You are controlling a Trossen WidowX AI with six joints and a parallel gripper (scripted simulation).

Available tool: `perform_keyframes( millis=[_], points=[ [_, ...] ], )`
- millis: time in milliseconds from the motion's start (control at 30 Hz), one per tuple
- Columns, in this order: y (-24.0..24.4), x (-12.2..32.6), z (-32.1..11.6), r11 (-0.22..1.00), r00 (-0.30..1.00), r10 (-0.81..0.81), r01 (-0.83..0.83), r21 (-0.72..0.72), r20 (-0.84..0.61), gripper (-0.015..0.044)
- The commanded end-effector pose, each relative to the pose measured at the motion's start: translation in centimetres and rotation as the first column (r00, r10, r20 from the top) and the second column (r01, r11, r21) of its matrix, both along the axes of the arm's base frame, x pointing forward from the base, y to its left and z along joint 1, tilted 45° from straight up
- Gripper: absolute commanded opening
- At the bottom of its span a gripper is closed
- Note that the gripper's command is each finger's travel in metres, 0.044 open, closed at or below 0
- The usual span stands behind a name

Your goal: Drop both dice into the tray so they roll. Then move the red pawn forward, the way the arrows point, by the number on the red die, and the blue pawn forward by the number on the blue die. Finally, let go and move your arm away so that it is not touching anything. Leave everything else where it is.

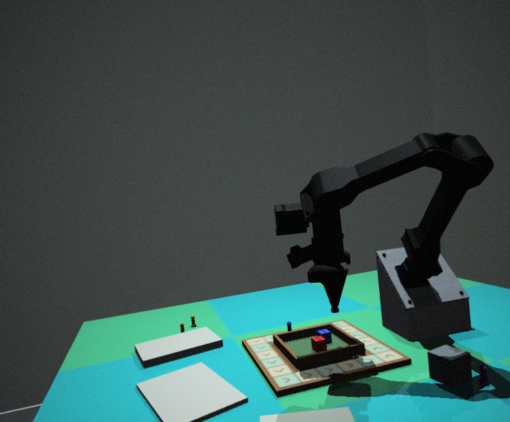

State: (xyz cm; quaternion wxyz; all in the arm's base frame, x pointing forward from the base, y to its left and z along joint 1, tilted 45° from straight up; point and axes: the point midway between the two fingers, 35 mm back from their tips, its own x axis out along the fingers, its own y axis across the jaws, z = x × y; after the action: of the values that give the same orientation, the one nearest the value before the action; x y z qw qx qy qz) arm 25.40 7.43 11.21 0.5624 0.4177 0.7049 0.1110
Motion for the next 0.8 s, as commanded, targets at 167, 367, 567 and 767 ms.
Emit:
perform_keyframes(
  millis=[167, 367, 567, 767],
  points=[
    [0.2, -2.6, -1.9, 1.000, 1.000, 0.004, -0.004, -0.005, 0.008, 0.0000],
    [0.4, -4.4, -3.2, 1.000, 1.000, 0.004, -0.004, -0.005, 0.007, 0.0000],
    [0.6, -6.4, -4.6, 1.000, 1.000, 0.004, -0.004, -0.005, 0.006, 0.0000],
    [0.8, -8.3, -5.9, 1.000, 1.000, 0.004, -0.004, -0.005, 0.004, 0.0000]
  ],
)
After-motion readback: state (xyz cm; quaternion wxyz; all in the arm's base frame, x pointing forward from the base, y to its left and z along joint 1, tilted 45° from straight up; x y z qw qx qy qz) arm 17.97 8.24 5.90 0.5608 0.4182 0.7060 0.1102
